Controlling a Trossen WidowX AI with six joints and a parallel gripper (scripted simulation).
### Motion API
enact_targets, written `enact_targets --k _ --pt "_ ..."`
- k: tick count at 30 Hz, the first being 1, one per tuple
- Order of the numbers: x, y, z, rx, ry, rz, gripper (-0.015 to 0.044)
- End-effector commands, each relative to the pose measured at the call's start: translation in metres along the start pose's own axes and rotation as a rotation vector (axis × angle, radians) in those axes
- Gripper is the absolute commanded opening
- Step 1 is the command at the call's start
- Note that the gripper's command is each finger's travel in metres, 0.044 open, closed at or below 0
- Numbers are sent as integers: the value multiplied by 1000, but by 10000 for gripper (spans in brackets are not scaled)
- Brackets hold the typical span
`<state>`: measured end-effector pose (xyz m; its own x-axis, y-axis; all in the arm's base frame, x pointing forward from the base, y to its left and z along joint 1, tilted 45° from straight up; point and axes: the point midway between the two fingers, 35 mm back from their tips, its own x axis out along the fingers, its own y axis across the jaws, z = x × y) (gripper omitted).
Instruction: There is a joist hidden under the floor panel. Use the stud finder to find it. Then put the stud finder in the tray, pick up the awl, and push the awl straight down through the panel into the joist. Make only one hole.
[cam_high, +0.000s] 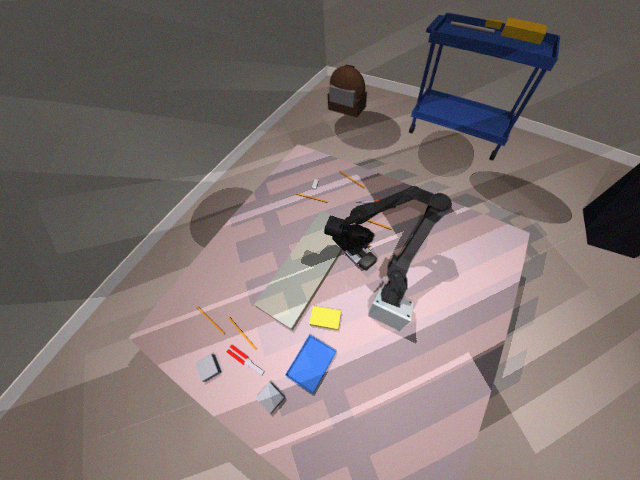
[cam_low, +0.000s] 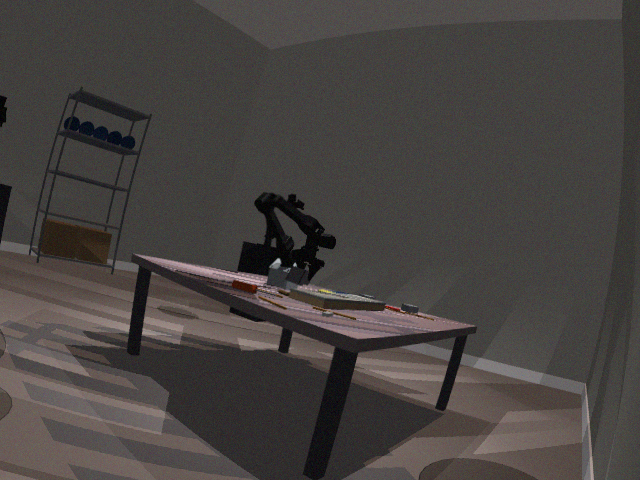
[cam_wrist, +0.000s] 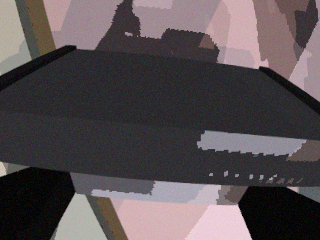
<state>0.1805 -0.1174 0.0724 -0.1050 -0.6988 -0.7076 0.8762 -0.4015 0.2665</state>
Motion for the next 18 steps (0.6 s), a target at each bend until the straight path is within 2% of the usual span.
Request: enact_targets --k 1,18 --pt "0 0 0 -4 27 2 0" --pt "2 -1 3 -4 120 -11 0"
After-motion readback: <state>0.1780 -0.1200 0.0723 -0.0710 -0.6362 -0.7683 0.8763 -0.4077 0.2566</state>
